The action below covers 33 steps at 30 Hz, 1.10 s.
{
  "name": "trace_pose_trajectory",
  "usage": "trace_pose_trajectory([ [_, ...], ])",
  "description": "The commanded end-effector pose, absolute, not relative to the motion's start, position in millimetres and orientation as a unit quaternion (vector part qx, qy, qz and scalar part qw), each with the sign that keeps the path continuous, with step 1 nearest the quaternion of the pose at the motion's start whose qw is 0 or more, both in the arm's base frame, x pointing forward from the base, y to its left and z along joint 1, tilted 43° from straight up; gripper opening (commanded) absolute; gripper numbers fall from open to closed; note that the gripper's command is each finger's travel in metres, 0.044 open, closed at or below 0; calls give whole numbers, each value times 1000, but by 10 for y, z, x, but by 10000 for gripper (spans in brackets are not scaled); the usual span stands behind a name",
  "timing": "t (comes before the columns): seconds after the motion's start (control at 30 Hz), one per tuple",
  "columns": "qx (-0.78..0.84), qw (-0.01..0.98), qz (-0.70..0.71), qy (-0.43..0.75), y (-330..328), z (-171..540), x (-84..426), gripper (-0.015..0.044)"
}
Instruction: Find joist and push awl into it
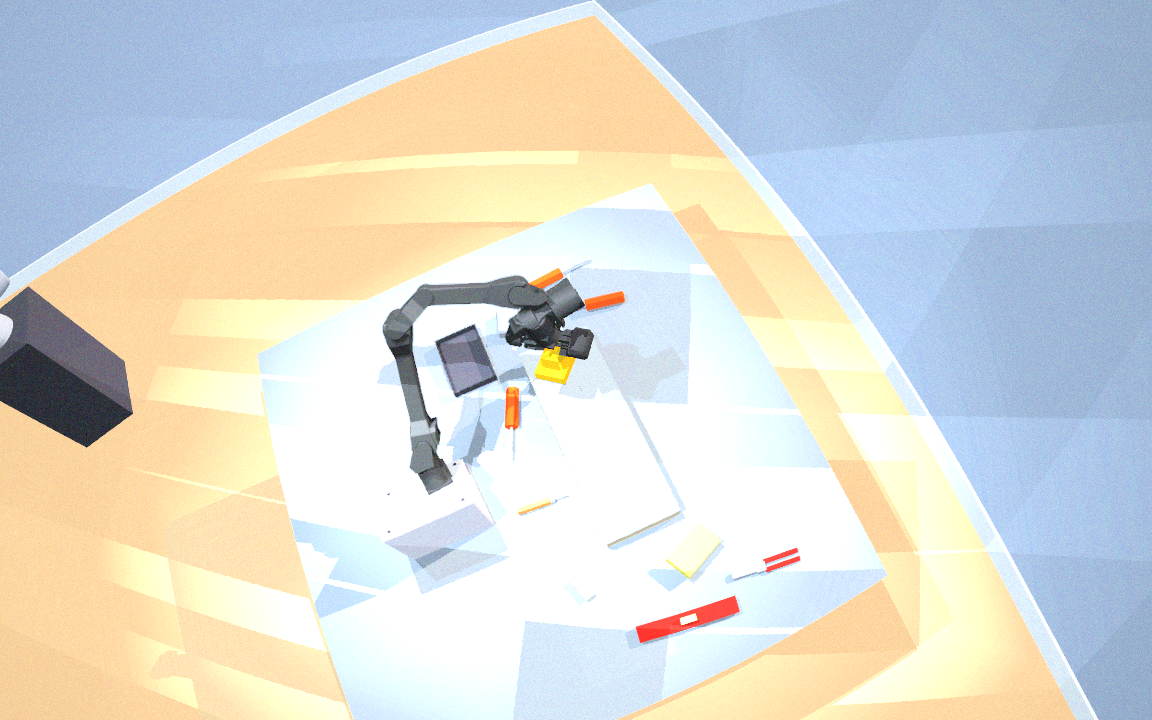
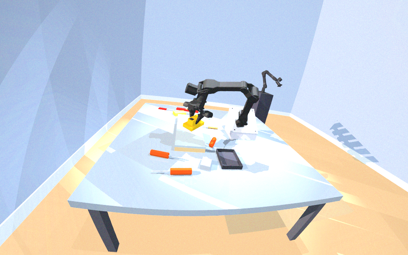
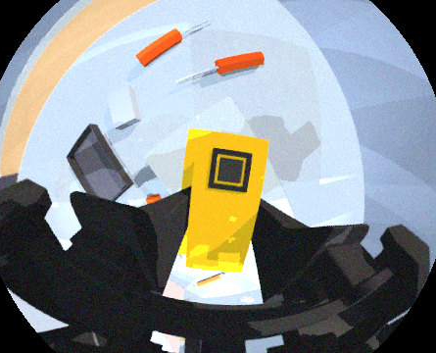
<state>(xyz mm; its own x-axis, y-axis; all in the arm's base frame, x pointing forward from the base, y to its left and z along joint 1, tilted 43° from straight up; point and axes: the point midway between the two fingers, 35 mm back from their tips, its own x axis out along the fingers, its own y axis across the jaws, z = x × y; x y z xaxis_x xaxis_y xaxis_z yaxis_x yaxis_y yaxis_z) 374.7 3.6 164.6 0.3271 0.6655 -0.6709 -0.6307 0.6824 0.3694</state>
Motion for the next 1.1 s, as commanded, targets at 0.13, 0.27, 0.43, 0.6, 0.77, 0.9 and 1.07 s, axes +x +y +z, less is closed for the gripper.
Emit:
trace_pose_trajectory([
  [0.13, -24, 812, 441, 382, 458, 1940, 3517, 0],
  [0.27, -44, 808, 462, 363, 662, 2060, 3373, 0],
  [0.43, -68, 801, 490, 338, 898, 2195, 3171, 0],
  [0.6, -91, 792, 516, 312, 1110, 2313, 2949, 0],
  [0.77, -112, 782, 543, 285, 1298, 2416, 2708, 0],
  [0.9, -127, 773, 564, 262, 1429, 2486, 2506, 0],
  [1.07, -145, 760, 589, 233, 1568, 2559, 2245, 0],
])
